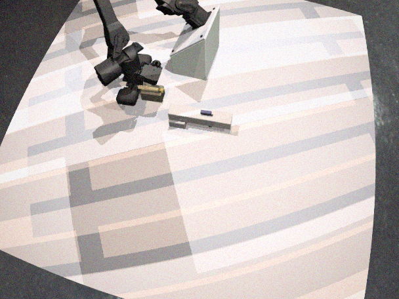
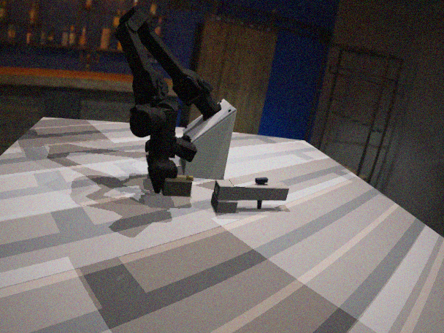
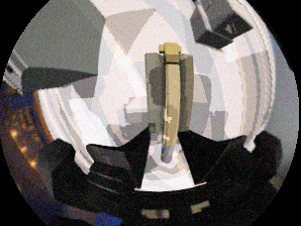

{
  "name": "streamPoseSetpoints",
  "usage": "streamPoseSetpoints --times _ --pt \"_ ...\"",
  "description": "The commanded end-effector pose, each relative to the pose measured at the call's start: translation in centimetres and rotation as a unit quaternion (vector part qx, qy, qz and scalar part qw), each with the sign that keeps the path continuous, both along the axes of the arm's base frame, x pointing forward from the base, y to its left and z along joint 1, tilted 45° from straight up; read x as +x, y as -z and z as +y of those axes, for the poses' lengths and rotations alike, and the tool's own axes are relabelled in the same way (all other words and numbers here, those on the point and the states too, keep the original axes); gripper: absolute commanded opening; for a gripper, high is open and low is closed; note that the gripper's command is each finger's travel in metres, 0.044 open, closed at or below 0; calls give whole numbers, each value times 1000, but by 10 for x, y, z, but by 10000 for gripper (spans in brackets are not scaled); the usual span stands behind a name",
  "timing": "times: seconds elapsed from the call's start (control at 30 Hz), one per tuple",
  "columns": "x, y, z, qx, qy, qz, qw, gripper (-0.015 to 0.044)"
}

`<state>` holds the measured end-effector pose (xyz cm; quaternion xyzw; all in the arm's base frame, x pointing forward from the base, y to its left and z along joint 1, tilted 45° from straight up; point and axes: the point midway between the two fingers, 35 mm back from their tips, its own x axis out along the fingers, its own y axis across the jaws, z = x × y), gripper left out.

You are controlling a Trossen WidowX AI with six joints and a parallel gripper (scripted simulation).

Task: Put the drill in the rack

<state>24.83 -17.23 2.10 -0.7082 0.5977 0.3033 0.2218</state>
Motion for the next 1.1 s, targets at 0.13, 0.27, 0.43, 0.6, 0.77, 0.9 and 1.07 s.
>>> streamPoseSetpoints --times 0.13,0.27,0.43,0.6,0.77,0.9,1.07 --pt "0 0 0 0 0 -1 1000 394" --pt "-1 -8 9 2 0 -1 1000 440" --pt "-6 -24 27 3 0 -1 1000 440" --pt "-7 -41 44 3 0 -1 1000 440" --pt "-7 -56 57 4 0 -1 1000 440" --pt "5 -54 68 27 -31 -20 999 440" --pt "39 -76 126 98 -138 -90 981 440"
